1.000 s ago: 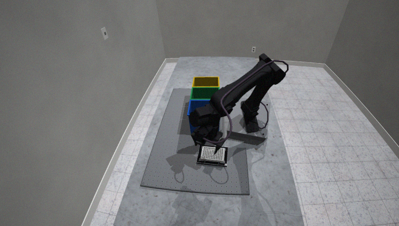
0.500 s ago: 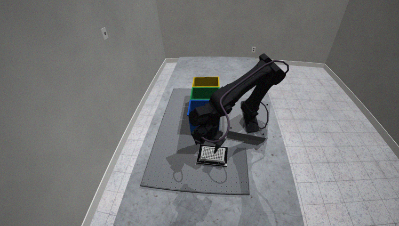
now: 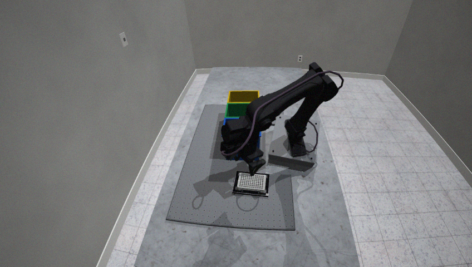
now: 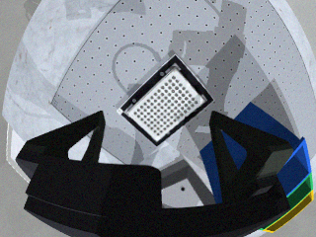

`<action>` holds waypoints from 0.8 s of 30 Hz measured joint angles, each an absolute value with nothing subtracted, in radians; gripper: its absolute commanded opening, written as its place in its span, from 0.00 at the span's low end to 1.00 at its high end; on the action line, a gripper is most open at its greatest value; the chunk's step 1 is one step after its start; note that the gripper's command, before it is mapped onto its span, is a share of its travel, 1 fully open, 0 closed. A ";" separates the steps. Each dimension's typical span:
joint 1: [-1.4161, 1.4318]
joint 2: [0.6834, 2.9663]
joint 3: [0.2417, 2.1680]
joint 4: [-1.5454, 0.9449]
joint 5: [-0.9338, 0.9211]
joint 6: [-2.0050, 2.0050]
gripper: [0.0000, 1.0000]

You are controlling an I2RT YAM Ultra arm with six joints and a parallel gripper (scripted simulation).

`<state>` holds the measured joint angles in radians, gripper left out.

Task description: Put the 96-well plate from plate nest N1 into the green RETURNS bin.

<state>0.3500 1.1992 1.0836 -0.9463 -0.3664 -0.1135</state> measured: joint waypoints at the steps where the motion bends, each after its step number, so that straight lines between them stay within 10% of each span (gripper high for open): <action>1: 0.347 1.202 1.090 -0.961 -0.366 -0.095 1.00; 24: 0.247 1.233 1.252 -1.311 -0.346 0.384 1.00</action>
